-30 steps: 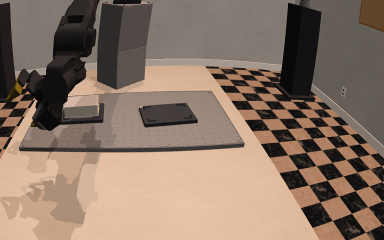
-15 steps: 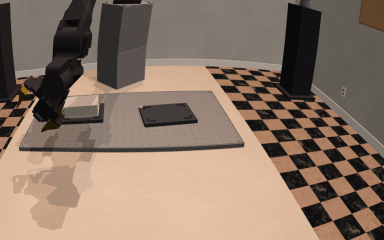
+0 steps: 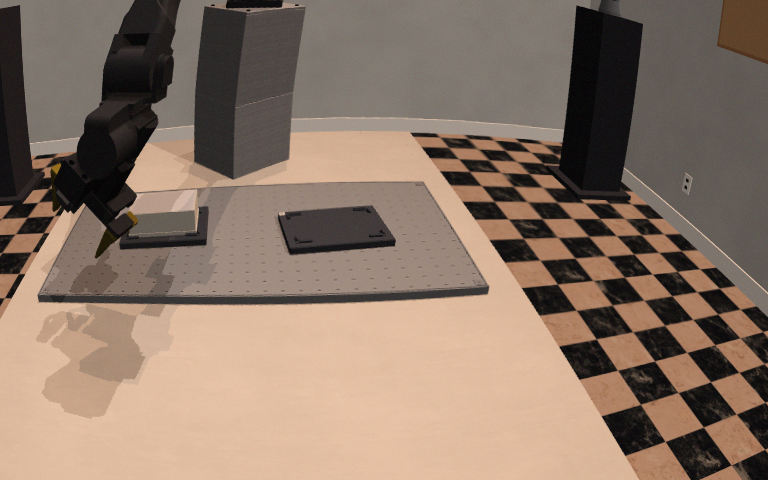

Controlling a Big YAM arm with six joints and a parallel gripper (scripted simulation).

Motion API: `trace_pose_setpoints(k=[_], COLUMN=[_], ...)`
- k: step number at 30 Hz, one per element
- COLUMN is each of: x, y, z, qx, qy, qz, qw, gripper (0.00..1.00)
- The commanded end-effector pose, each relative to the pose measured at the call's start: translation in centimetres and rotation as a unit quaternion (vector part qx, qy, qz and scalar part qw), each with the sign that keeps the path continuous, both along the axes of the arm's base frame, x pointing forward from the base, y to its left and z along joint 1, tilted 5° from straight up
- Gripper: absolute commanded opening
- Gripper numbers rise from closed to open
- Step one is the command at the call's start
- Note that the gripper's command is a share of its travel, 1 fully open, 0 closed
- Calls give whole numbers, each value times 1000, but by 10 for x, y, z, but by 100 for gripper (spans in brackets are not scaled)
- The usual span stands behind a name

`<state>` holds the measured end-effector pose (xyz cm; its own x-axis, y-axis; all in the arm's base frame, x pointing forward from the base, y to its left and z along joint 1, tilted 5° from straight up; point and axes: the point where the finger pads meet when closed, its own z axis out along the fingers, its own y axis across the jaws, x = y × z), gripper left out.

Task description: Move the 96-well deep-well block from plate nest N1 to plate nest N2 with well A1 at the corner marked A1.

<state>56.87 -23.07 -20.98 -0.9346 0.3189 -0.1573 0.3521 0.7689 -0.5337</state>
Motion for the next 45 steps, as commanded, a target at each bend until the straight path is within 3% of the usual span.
trace_pose_setpoints(k=[1,7,18,22,28,30,37,39,43,45], x=[3,-15,-65,-74,-102,-111,-143,-143,-160,-169], y=[-15,-10,8,12,25,30,47,47,58,63], z=[28,20,1,-2,-8,-10,-13,-13,-14,-14], qx=[5,32,110,120,159,161,205,205,229,228], qy=[-71,-94,-153,-159,-182,-183,-202,-202,-209,-209], qz=[-67,-106,-228,-245,-313,-317,-398,-398,-444,-445], qw=[995,989,955,949,919,917,871,871,841,841], gripper=[100,100,100,100,100,100,100,100,100,100])
